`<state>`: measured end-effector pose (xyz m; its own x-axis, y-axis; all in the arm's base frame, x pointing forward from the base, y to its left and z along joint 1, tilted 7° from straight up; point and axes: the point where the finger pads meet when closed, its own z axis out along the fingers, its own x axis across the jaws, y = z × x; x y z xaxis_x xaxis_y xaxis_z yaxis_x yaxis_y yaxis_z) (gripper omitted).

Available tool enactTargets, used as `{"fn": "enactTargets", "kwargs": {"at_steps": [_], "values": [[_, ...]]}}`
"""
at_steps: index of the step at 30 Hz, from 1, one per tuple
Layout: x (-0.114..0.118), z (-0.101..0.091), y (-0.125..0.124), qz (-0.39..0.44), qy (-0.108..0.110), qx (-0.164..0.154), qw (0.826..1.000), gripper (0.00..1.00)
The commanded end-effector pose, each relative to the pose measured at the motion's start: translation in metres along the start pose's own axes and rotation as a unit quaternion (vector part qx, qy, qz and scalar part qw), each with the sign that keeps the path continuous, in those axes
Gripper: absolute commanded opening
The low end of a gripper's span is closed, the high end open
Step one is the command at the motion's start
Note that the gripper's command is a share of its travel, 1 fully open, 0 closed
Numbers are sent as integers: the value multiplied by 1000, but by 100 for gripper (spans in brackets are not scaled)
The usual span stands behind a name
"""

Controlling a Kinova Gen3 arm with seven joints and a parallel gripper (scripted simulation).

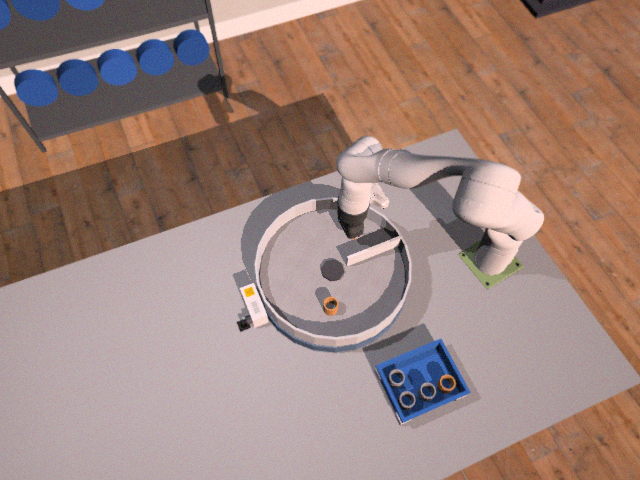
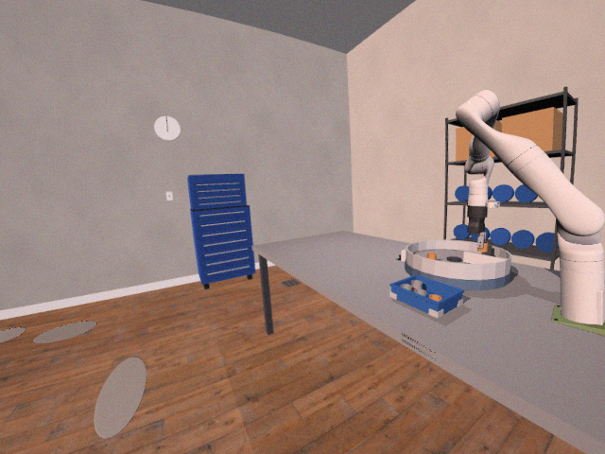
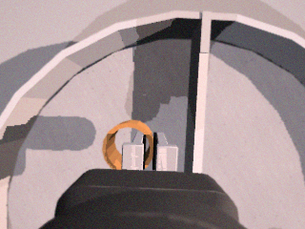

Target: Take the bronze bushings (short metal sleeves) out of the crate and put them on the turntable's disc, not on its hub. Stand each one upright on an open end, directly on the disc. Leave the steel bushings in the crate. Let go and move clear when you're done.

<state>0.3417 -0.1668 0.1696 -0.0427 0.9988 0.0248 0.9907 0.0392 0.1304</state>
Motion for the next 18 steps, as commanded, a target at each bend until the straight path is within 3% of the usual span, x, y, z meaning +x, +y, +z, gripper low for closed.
{"fn": "enactTargets", "kwargs": {"at_steps": [1,18], "values": [[-1,6,-1,0,-1,0,1000,0],[-2,32,0,0,-1,0,1000,0]]}}
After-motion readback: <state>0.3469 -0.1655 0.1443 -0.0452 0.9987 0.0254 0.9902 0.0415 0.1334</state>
